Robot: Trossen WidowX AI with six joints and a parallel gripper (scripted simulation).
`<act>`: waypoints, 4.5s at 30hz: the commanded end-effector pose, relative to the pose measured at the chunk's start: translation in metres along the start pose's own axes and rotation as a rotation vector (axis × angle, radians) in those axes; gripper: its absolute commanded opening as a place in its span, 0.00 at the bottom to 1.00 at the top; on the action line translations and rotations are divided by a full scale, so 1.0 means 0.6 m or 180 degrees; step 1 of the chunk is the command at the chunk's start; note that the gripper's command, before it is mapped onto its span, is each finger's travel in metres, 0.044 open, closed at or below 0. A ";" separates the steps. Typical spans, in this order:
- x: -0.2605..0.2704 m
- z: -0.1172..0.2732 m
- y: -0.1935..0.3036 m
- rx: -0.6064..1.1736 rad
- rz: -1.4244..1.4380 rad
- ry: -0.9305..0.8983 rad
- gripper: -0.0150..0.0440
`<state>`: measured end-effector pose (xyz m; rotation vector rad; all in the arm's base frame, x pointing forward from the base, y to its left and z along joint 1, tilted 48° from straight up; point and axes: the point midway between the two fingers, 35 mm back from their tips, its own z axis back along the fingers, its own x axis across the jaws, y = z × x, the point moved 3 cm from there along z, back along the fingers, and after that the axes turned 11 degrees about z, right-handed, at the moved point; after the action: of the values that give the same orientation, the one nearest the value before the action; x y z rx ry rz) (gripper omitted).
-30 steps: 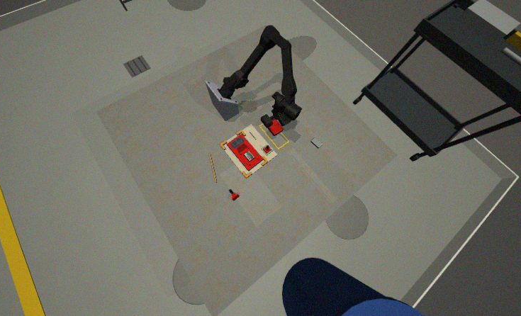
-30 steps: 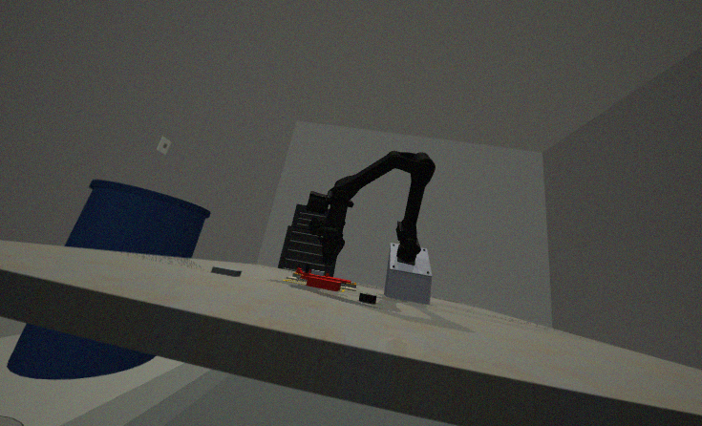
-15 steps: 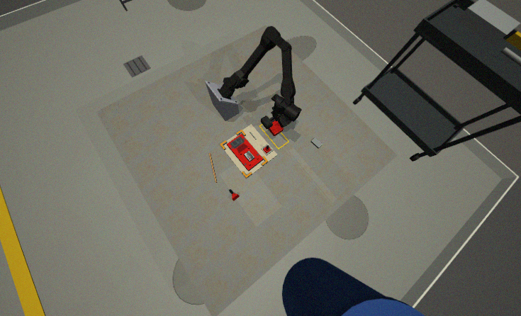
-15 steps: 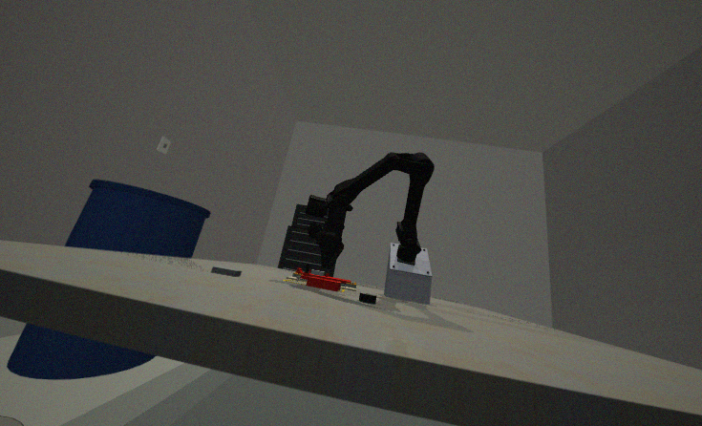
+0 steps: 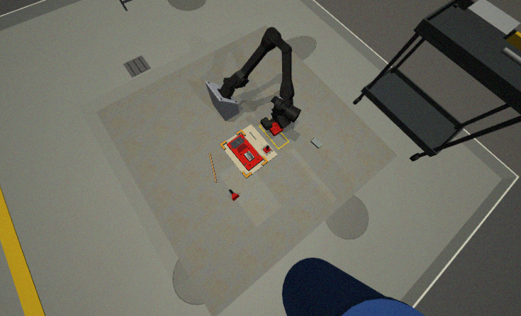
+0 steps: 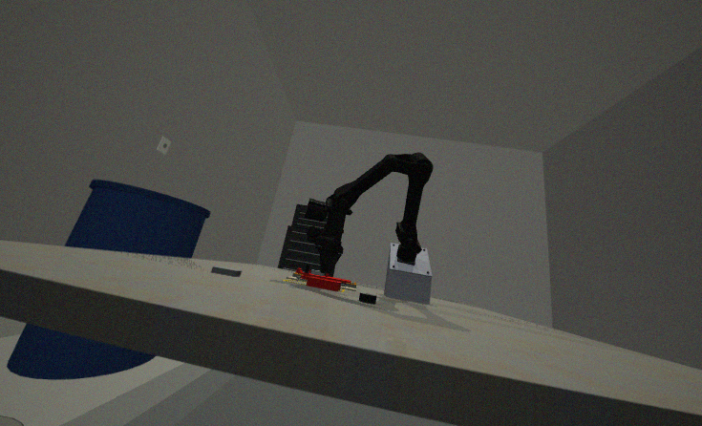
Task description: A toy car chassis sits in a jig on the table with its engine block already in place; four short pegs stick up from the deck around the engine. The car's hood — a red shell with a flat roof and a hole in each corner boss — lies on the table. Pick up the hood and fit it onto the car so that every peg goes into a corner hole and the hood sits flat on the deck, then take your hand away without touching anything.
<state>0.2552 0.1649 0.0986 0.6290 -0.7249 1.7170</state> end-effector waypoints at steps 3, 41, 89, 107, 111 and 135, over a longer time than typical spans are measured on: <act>-0.001 -0.011 0.004 0.0020 -0.0020 0.0010 1.00; 0.000 -0.046 0.005 0.0019 -0.0021 0.0003 1.00; 0.000 0.025 0.003 0.0010 -0.0015 -0.0008 0.25; -0.003 0.103 0.002 0.0012 -0.0033 0.0014 0.25; -0.024 0.105 -0.011 0.0010 -0.0015 0.0035 0.25; -0.205 0.115 -0.071 0.0017 0.0122 0.0104 0.25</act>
<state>0.3245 0.0516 0.0697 0.5975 -0.7143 1.7528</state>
